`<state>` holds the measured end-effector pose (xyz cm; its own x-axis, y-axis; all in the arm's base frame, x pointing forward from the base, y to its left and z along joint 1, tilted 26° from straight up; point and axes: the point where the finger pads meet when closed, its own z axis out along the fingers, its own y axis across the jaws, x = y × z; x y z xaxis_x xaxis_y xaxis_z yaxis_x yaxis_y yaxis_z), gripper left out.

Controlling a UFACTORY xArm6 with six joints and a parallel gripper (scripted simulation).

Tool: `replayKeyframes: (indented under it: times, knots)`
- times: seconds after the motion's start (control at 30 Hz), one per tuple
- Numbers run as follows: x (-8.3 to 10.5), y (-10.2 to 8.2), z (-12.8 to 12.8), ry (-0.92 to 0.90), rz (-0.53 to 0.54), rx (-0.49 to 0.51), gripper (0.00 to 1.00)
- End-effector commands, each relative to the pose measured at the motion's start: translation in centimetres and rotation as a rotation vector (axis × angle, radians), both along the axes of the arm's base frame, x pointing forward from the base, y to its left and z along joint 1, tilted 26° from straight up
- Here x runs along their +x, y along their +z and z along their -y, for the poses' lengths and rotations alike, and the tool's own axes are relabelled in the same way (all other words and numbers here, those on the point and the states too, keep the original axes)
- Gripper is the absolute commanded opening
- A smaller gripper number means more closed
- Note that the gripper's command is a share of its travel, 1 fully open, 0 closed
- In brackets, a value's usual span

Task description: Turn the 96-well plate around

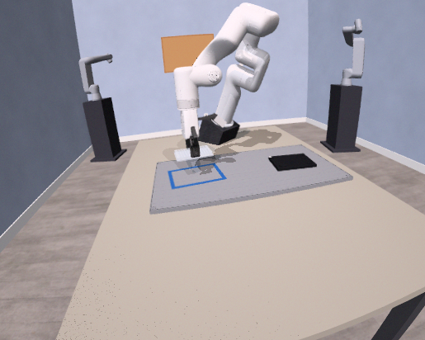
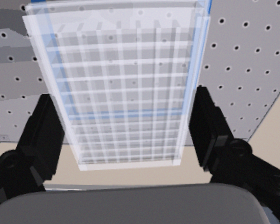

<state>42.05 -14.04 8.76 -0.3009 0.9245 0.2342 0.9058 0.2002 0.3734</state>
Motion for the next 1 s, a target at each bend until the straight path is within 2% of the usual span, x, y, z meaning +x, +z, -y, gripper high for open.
replayKeyframes:
  times: [0.0,0.4,0.97]
  knots:
    - [0.1,0.1,0.1,-0.001,0.003,-0.002,0.00]
    - [0.1,0.1,0.1,-0.001,0.003,-0.002,0.00]
    - [0.8,-2.1,-0.7,-0.001,0.003,-0.002,0.00]
